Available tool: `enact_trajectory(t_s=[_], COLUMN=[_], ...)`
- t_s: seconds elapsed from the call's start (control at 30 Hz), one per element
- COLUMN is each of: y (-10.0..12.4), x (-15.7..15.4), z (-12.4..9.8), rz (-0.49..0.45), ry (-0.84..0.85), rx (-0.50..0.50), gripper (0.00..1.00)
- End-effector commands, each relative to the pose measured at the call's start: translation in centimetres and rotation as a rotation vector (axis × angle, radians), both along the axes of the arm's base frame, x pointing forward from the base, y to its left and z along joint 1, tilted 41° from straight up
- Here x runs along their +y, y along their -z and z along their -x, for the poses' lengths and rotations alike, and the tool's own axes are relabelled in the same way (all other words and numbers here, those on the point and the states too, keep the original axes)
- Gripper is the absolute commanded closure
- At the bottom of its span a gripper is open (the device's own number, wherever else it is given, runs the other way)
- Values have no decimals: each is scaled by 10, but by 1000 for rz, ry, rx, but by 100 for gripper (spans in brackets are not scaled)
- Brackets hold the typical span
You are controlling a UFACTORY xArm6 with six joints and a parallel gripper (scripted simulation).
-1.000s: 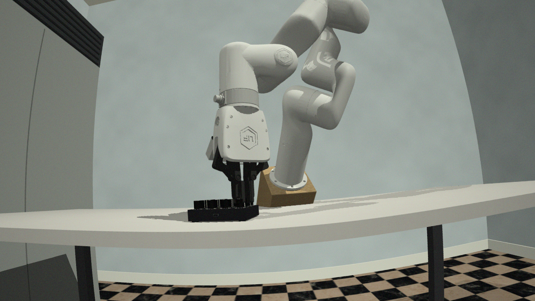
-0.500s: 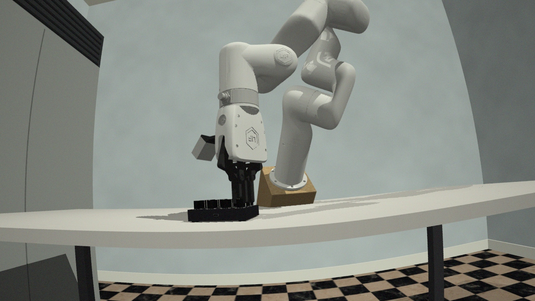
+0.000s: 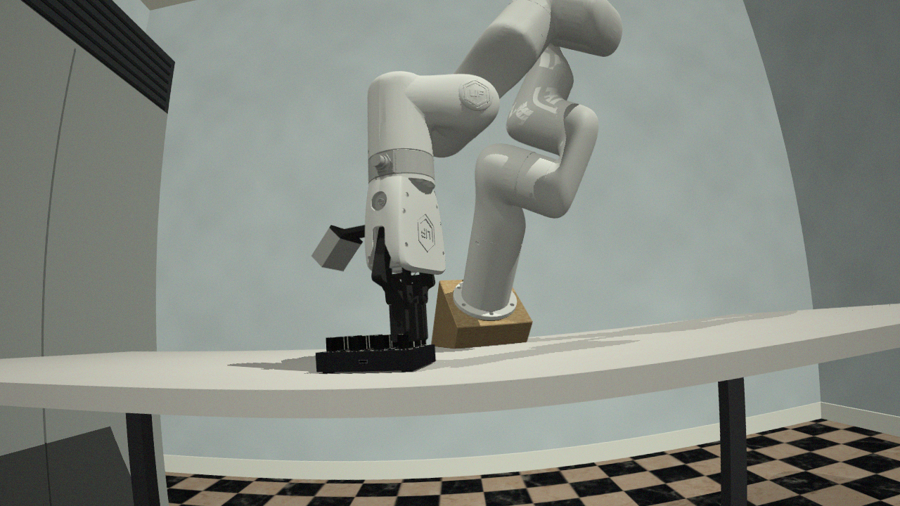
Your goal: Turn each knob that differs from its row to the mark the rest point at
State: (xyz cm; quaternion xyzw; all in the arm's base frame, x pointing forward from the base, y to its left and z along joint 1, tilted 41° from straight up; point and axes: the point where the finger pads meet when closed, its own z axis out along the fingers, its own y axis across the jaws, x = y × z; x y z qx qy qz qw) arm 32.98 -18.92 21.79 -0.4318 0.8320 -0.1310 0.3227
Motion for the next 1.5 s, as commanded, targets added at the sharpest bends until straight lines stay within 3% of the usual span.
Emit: enact_trajectory(t_s=[0.0,0.5,0.53,1.47], y=[-1,-1,-1,-6], x=[-1,-1,-1,-1], z=[0,0,0,3], rz=[11,12,12,12], ry=[-12,-13,-13,-13], rx=[-5,-5,-5,-5], gripper=[92,92,81,81])
